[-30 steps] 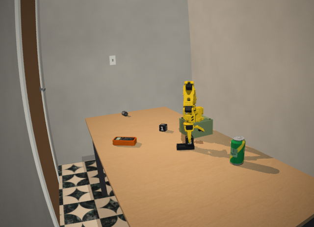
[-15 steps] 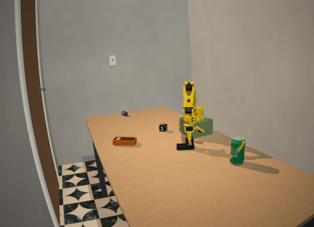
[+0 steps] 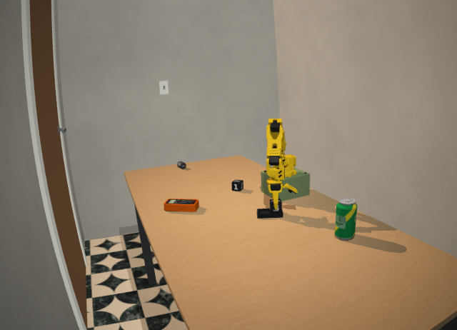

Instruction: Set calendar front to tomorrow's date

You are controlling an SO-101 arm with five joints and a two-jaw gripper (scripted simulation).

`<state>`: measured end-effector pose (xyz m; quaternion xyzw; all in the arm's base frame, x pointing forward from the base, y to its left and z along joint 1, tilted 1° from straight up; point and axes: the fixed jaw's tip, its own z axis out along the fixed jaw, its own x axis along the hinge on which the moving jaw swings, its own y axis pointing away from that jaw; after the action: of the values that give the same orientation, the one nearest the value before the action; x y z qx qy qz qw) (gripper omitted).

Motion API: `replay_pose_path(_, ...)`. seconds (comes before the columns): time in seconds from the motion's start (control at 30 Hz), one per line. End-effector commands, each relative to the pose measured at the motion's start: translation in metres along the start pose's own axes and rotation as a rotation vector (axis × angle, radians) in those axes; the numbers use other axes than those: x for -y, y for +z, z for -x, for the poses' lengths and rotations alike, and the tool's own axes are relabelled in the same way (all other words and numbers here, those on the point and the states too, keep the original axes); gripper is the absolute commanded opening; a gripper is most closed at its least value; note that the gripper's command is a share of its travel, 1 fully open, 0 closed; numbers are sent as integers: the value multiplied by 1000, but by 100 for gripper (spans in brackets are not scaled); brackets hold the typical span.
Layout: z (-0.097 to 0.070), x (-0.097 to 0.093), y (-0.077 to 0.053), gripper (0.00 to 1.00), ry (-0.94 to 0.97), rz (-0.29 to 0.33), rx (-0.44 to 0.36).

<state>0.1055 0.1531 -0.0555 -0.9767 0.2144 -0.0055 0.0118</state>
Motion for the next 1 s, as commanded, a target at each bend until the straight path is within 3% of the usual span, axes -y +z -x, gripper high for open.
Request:
replay_pose_path(0.0,-1,-3,3,24,0,10,3)
replay_pose_path(0.97,-1,-3,3,35,0,10,3)
